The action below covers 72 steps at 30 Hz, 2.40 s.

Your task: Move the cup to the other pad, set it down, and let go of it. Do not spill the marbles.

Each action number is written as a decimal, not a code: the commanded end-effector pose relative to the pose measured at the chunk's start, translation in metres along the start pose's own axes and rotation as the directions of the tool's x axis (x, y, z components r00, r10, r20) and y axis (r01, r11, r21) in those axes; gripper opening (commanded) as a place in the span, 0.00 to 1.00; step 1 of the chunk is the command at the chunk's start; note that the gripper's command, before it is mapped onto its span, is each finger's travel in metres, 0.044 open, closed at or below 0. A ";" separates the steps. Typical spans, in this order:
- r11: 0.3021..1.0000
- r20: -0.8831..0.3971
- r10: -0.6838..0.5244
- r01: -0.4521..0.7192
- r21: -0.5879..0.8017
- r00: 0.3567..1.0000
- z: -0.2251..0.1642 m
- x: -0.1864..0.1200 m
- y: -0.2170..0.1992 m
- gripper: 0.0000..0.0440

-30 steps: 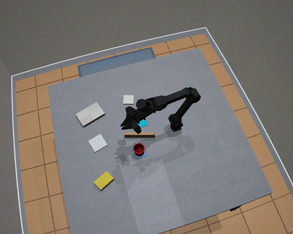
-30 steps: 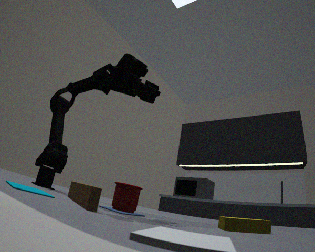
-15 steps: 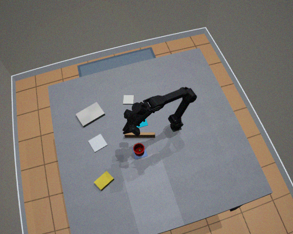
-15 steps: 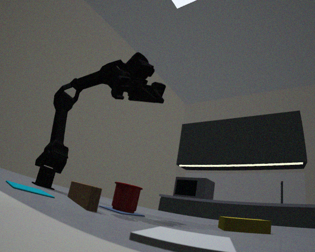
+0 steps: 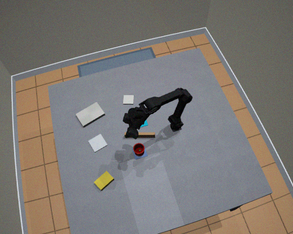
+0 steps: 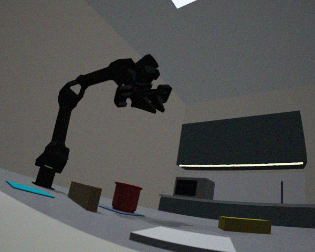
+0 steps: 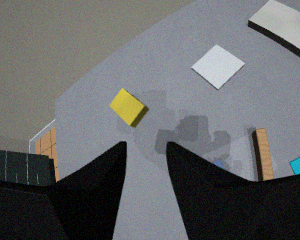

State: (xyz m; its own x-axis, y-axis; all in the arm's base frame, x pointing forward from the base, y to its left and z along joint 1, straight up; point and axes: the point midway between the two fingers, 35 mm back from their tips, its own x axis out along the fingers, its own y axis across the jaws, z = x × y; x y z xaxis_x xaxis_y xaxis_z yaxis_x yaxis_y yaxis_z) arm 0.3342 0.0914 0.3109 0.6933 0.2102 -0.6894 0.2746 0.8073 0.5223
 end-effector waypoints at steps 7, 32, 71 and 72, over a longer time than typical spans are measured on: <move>0.989 -0.122 -0.092 0.105 0.101 0.988 -0.016 0.012 -0.001 0.29; 0.879 -0.370 -0.382 0.456 0.138 0.847 -0.058 0.043 -0.041 0.34; 0.644 -0.515 -0.656 0.765 -0.001 0.552 -0.122 0.095 -0.112 0.44; 0.641 -0.515 -0.659 0.767 -0.004 0.548 -0.123 0.097 -0.113 0.44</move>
State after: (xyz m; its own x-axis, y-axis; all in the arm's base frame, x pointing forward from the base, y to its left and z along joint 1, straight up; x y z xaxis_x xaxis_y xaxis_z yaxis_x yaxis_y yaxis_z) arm 0.2887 0.0890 0.1345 -0.1252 -0.1153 -0.9854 0.7074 0.6861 -0.1702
